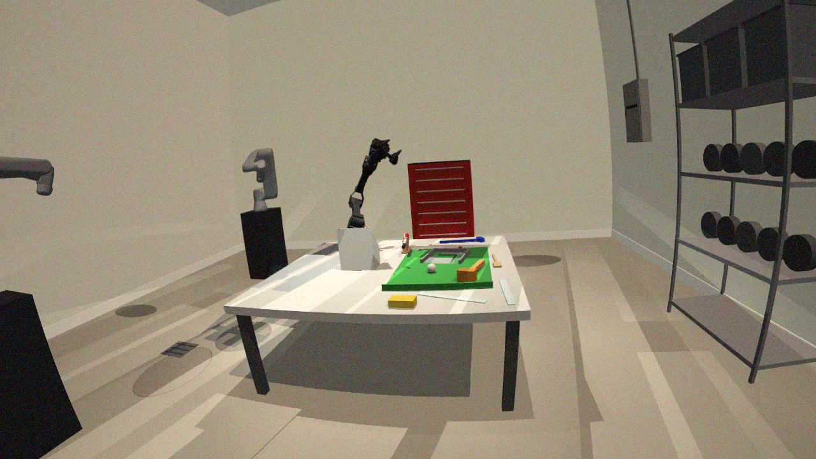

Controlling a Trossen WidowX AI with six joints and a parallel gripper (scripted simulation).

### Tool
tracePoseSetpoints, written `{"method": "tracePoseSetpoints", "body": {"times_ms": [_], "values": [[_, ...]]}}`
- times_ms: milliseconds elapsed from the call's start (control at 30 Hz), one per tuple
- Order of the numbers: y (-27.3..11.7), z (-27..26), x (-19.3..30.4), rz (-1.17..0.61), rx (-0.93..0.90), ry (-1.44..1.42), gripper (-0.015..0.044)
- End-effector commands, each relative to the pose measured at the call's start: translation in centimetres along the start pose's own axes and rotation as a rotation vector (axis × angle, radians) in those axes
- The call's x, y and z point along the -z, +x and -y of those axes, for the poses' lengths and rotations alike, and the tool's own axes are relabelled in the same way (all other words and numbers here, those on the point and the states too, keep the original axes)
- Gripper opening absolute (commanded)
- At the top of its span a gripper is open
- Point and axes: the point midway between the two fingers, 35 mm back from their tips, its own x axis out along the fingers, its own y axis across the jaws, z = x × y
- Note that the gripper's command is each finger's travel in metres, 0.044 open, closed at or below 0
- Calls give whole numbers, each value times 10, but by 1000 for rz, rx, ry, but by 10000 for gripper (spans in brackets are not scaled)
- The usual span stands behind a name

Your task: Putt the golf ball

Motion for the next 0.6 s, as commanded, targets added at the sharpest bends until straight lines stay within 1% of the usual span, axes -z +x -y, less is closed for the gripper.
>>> {"method": "tracePoseSetpoints", "body": {"times_ms": [0,133,267,400,567], "values": [[21,-33,36,-98,-159,-78,440],[37,-84,82,-198,-390,-192,440],[38,-138,126,-265,-637,-304,440],[24,-193,167,-300,-902,-410,440],[-12,-256,214,-297,-1244,-520,440]]}}
